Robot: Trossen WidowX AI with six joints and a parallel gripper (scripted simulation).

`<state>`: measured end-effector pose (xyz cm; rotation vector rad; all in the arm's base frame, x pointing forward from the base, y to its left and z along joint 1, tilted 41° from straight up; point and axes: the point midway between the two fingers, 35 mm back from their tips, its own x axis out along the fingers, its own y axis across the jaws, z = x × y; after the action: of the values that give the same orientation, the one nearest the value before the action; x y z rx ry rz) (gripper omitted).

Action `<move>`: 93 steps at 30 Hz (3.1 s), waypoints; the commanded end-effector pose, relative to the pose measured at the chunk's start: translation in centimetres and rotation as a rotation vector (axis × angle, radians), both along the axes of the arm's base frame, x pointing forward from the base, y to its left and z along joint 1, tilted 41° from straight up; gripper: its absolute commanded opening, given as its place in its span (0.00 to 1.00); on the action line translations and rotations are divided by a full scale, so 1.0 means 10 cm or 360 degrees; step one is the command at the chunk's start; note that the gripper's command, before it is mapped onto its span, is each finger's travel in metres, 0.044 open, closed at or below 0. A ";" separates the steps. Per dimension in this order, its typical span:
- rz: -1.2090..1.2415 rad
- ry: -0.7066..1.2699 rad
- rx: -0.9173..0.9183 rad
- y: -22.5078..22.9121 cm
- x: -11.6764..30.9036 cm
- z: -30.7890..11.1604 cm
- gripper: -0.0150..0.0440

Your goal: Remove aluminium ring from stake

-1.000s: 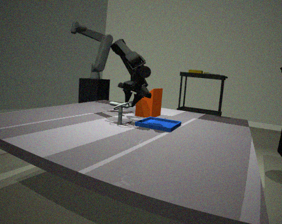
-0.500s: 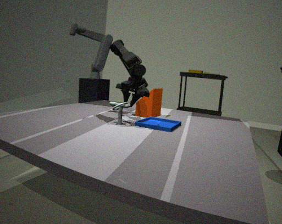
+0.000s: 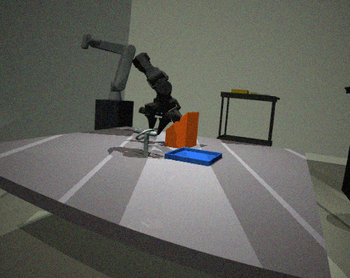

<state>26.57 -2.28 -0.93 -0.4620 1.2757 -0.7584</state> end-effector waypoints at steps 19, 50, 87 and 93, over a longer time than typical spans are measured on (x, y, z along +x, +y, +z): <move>0.0017 -0.0030 0.0153 -0.13 -0.07 0.08 0.25; 0.0112 -0.0156 0.0333 -0.33 -0.17 0.26 0.25; 0.0112 -0.0155 0.0332 -0.39 -0.21 0.43 0.25; 0.0112 -0.0155 0.0332 -0.39 -0.21 0.43 0.25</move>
<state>24.30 -6.27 3.15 -0.3006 1.2340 -0.5802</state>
